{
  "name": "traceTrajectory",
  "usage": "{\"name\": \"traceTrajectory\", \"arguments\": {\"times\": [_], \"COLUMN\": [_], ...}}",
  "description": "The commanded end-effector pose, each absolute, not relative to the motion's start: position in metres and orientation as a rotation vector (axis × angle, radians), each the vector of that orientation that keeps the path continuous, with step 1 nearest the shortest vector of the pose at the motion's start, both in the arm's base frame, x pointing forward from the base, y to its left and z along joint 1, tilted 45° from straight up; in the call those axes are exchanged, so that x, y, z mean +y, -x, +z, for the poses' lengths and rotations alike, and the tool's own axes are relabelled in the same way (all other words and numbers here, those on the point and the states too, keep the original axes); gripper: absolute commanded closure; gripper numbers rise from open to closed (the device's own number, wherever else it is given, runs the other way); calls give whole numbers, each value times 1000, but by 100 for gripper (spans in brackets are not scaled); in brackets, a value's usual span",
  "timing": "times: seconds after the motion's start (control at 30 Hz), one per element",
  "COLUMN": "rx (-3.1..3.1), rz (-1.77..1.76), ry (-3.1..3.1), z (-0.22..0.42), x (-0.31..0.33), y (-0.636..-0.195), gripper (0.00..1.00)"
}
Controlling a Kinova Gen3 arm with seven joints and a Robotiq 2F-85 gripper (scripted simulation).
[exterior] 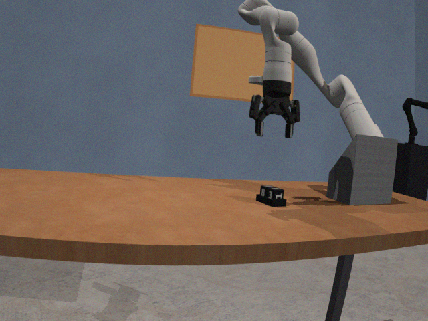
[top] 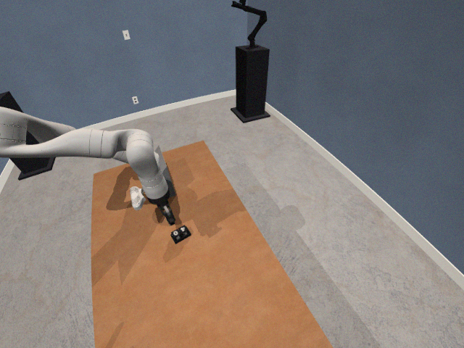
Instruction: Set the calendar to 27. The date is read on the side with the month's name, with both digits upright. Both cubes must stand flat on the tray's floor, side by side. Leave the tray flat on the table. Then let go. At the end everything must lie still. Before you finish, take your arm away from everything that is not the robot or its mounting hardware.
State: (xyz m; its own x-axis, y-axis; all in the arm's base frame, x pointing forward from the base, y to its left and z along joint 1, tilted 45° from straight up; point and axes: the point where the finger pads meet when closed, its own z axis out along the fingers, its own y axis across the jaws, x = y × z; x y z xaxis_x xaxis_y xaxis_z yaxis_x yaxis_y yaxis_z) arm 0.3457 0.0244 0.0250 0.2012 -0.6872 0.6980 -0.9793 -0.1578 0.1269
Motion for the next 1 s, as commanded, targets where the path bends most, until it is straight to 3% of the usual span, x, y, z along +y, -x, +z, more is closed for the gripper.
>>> {"name": "traceTrajectory", "arguments": {"times": [0.0,0.97], "rx": [-1554,-1554], "rz": [682,682], "ry": [-1926,-1926], "z": [30,41], "x": [31,41], "y": [-350,-349], "gripper": [0,0]}}
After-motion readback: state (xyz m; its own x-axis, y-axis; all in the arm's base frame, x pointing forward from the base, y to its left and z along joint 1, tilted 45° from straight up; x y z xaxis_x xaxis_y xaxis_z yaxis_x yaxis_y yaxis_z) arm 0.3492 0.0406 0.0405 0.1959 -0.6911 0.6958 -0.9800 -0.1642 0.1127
